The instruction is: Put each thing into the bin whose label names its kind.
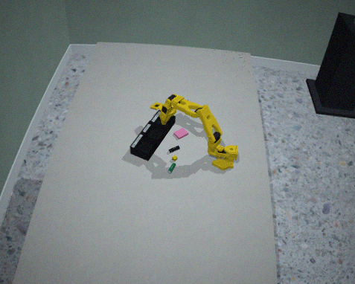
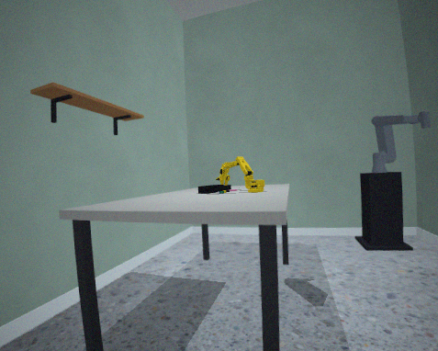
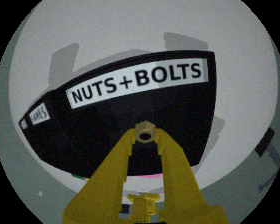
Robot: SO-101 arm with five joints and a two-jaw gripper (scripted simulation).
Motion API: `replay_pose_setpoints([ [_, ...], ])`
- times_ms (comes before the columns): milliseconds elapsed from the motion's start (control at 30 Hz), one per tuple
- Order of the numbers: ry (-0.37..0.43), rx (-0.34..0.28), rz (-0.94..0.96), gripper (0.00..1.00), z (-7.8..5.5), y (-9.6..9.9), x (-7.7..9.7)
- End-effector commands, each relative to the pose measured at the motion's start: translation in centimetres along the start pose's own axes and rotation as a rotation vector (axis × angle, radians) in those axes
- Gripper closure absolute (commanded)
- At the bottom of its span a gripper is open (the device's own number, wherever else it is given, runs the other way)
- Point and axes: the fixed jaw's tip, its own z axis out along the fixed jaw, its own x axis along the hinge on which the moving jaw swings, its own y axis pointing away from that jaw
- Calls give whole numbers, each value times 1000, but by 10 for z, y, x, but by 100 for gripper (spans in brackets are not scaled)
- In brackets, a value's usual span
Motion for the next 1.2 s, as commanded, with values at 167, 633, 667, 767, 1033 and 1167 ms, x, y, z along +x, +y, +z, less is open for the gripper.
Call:
replay_pose_setpoints([
  [167, -92, 2, 1, 100, -19, -3, -14],
  [633, -134, 2, 2, 100, -28, -3, -17],
  [667, -134, 2, 2, 100, -28, -3, -17],
  [767, -134, 2, 2, 100, -28, -3, -17],
  [1033, -134, 2, 2, 100, -28, -3, -17],
  [1167, -134, 2, 2, 100, -27, -3, -17],
])
